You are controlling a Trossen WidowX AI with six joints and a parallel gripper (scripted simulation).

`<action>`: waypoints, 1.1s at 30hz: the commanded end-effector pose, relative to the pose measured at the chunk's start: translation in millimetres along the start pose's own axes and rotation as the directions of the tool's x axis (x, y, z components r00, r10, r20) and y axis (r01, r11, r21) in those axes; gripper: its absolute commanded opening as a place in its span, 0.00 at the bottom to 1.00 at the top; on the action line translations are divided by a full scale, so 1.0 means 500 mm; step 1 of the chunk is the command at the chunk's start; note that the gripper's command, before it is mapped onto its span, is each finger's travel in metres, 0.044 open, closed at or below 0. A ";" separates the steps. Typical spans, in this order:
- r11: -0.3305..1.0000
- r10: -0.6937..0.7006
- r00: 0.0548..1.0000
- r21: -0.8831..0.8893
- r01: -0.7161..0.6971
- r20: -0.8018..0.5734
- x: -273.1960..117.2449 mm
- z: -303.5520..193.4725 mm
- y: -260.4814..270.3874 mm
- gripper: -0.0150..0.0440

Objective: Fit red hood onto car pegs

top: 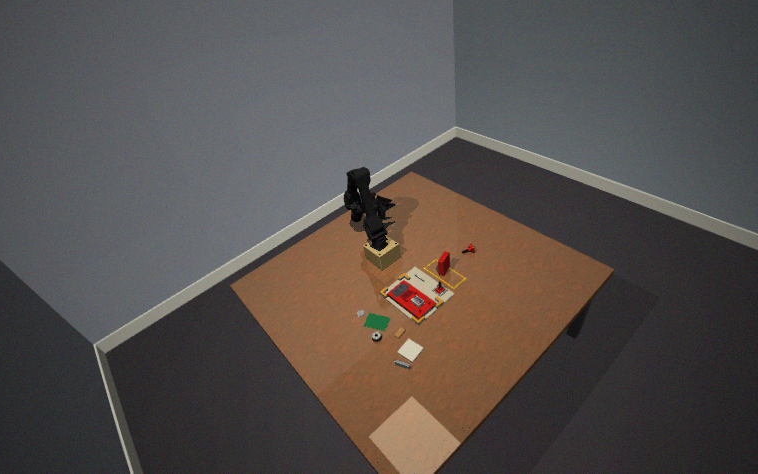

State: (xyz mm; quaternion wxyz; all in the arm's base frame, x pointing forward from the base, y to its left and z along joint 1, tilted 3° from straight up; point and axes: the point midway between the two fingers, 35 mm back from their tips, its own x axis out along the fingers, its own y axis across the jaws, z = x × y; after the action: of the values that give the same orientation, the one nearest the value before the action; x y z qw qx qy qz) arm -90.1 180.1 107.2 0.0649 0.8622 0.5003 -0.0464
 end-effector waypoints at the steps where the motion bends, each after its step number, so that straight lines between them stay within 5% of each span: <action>1: 1.000 0.008 1.000 0.001 -0.008 0.003 0.002 0.000 0.001 0.58; 9: 0.940 0.329 0.934 0.049 -0.338 0.138 0.069 0.017 0.050 0.25; 21: 0.649 0.674 0.619 0.078 -0.757 0.402 0.153 0.049 0.136 0.25; 33: 0.244 0.713 0.223 0.063 -0.968 0.665 0.226 0.078 0.225 0.25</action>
State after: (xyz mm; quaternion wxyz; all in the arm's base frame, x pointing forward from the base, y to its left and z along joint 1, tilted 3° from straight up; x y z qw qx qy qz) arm 47.4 214.1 65.3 0.0128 0.9459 -0.0855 -0.3127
